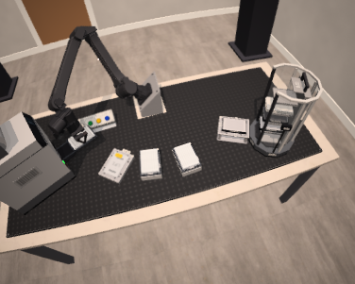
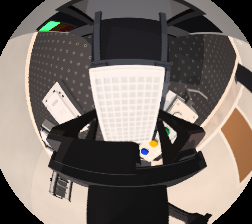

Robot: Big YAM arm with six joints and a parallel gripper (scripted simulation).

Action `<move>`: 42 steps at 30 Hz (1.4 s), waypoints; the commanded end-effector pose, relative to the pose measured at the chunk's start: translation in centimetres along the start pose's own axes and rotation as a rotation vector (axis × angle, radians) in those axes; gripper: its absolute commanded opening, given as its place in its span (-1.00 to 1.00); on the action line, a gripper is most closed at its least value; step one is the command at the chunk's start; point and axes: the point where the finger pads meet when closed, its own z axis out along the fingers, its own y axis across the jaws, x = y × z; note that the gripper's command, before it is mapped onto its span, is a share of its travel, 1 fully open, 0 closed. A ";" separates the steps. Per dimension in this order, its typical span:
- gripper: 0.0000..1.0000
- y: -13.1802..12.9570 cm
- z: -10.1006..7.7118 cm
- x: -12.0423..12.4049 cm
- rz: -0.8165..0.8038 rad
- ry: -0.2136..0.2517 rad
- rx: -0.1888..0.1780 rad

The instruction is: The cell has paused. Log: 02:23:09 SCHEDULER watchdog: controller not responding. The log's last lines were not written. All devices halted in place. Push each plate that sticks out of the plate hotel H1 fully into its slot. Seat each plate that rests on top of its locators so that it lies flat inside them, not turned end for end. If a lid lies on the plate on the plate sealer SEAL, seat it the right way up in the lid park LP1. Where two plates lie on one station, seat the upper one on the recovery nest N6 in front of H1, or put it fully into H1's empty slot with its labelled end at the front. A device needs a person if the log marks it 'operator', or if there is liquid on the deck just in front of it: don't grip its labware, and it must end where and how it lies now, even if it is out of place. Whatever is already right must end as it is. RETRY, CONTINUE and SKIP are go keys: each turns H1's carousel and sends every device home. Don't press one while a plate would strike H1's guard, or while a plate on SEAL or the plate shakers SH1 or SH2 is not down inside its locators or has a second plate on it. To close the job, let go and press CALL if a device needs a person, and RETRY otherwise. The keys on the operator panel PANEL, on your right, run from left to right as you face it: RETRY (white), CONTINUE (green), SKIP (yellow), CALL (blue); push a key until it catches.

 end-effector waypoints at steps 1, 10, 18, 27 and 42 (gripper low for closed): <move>0.64 0.4 0.1 0.5 -0.005 0.006 -0.002; 0.64 0.5 -0.3 0.7 -0.012 0.009 -0.003; 0.64 0.4 -1.1 -0.4 0.003 -0.008 -0.012; 0.64 0.3 -1.9 -1.2 0.015 -0.021 -0.018; 0.64 0.3 -2.4 -1.5 0.019 -0.026 -0.019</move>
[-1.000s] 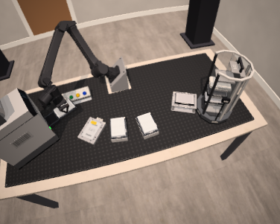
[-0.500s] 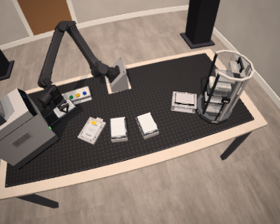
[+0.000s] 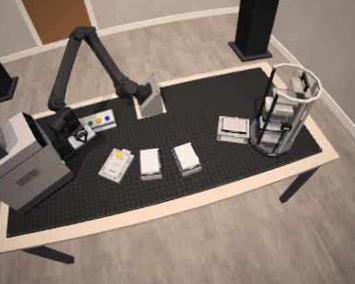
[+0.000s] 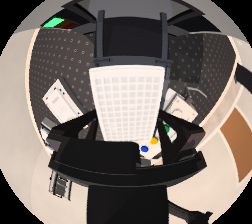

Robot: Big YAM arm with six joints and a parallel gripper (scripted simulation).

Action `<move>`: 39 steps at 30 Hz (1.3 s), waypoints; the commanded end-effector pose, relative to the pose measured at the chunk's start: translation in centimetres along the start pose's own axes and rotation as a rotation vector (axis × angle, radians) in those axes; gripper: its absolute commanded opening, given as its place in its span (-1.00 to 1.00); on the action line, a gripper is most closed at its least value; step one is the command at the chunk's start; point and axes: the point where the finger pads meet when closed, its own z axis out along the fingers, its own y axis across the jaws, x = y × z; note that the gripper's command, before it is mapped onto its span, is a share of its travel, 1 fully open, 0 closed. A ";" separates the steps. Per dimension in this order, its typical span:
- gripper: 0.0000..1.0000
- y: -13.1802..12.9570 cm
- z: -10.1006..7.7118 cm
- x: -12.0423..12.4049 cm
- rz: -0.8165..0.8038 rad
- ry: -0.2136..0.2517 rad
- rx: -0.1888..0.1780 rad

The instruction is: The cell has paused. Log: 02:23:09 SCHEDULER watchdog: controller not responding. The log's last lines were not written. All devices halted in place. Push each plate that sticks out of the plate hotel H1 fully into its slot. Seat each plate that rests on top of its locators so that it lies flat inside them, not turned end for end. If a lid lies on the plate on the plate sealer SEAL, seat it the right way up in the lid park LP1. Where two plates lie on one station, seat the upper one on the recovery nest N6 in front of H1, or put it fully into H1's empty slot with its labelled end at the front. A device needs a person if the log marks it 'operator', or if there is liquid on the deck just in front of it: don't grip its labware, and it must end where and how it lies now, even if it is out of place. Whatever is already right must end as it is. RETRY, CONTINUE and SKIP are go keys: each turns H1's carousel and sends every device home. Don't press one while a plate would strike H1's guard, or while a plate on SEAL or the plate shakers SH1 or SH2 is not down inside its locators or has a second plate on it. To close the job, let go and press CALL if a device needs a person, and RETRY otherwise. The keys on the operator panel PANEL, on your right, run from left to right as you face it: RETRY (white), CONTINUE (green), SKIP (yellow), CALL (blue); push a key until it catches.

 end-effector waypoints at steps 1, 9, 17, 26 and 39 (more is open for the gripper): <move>0.64 0.1 -1.9 -1.9 0.026 -0.035 -0.022; 0.64 0.2 -1.9 -2.0 0.023 -0.032 -0.020; 0.64 0.2 -2.0 -2.0 0.022 -0.030 -0.019; 0.64 0.2 -2.2 -2.1 0.022 -0.031 -0.020; 0.64 0.2 -2.6 -2.1 0.024 -0.032 -0.021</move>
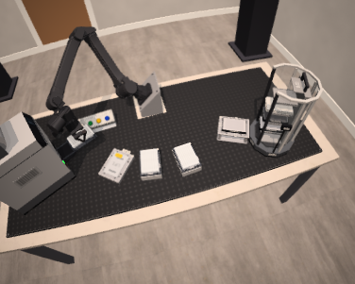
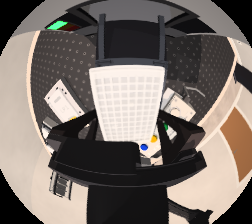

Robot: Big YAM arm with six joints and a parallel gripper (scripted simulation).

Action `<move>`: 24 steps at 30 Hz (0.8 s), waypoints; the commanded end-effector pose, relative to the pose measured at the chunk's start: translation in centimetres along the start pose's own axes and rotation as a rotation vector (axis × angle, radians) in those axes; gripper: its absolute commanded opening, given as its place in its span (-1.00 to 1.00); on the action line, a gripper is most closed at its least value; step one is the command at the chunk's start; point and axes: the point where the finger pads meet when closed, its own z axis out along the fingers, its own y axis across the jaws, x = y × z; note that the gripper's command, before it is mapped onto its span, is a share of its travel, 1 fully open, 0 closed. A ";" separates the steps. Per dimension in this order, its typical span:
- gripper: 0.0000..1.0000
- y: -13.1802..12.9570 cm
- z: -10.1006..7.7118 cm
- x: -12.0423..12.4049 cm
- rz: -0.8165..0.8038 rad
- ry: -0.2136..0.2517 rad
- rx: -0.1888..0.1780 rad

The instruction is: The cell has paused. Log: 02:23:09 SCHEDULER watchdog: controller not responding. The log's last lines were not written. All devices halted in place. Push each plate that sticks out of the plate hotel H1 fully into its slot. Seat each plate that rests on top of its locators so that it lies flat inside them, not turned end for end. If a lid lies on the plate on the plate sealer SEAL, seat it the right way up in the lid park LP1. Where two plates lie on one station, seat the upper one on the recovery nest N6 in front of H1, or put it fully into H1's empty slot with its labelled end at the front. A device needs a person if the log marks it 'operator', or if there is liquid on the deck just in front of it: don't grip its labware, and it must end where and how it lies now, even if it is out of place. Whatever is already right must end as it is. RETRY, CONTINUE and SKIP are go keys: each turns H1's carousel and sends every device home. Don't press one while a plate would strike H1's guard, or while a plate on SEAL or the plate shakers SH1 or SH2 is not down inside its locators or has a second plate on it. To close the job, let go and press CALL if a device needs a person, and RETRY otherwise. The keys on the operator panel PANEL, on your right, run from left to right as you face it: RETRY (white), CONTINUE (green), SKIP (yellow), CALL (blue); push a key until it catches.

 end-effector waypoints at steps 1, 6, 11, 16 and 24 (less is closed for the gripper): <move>0.64 0.2 -1.7 -1.8 0.019 -0.032 -0.021; 0.64 0.1 -1.7 -1.9 0.023 -0.035 -0.021; 0.64 0.1 -1.7 -1.9 0.022 -0.034 -0.021; 0.64 0.1 -1.7 -2.0 0.022 -0.034 -0.020; 0.64 0.1 -1.6 -2.0 0.022 -0.034 -0.020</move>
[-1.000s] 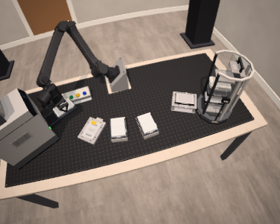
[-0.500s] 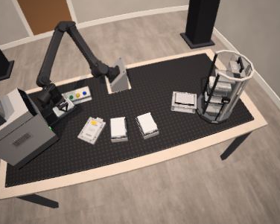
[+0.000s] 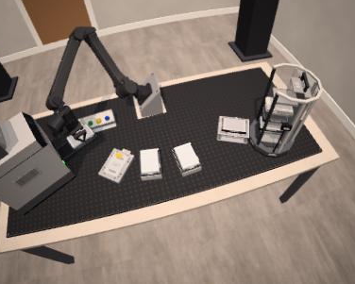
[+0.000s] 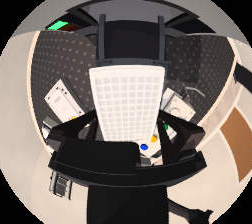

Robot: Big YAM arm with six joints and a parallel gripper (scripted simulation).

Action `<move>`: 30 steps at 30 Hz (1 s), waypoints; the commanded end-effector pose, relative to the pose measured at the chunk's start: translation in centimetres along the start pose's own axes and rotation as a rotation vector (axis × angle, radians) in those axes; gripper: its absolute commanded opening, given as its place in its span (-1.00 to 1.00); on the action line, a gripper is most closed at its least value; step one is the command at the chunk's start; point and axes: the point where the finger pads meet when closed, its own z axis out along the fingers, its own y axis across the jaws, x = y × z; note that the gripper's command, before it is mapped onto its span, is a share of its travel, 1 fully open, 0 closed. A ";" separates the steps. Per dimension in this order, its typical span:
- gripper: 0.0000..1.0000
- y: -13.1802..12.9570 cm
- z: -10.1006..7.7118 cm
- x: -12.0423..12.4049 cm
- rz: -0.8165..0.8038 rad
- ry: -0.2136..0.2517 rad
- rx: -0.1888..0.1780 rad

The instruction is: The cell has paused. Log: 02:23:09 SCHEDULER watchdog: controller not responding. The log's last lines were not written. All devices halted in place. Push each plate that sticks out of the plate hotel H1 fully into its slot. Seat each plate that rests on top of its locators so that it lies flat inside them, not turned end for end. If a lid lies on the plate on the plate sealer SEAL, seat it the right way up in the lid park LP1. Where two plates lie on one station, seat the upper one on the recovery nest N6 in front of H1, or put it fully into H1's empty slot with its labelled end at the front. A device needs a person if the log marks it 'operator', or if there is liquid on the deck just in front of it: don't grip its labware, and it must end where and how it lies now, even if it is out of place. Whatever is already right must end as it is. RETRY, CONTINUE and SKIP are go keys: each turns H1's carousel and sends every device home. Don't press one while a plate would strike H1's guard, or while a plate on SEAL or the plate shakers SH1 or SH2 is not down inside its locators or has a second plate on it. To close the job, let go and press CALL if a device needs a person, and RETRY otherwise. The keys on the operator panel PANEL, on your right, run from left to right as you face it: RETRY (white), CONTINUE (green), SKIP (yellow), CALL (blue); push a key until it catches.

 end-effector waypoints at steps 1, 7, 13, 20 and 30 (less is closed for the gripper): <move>0.64 0.1 -1.6 -1.9 0.022 -0.033 -0.020; 0.64 0.1 -1.6 -1.9 0.022 -0.033 -0.019; 0.64 0.1 -1.6 -1.9 0.022 -0.033 -0.019; 0.64 0.1 -1.6 -1.9 0.022 -0.033 -0.019; 0.64 0.0 -2.1 -1.9 0.026 -0.036 -0.022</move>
